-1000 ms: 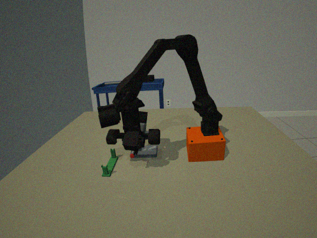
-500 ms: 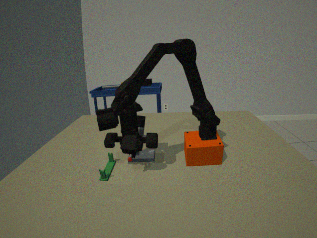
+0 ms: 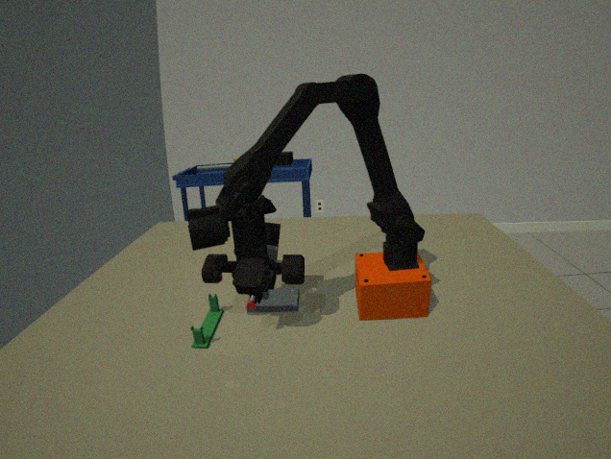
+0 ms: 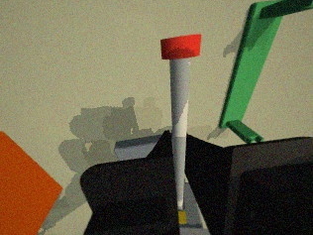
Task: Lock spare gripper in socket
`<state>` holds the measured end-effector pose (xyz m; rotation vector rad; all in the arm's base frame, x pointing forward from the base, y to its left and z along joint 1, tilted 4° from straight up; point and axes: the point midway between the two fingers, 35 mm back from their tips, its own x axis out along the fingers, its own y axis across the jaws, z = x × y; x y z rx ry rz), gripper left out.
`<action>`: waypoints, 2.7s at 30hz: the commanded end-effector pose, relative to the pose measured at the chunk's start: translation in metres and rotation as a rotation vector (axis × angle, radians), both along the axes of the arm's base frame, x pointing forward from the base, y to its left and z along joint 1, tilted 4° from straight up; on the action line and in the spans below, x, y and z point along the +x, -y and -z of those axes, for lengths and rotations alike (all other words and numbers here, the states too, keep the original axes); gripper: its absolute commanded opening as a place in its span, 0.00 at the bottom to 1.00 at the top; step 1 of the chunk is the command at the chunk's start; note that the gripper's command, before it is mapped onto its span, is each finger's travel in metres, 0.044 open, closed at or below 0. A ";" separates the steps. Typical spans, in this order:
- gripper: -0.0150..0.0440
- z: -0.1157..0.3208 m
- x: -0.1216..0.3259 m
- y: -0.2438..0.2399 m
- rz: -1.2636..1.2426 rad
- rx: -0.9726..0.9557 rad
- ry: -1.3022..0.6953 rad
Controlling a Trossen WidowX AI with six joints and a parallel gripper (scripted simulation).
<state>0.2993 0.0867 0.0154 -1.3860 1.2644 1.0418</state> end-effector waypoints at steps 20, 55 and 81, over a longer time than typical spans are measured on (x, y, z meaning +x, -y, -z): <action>0.25 0.002 -0.001 0.011 -0.001 -0.005 0.006; 0.25 0.003 -0.001 0.025 0.000 -0.004 0.020; 0.25 0.004 -0.001 0.036 0.000 -0.003 0.031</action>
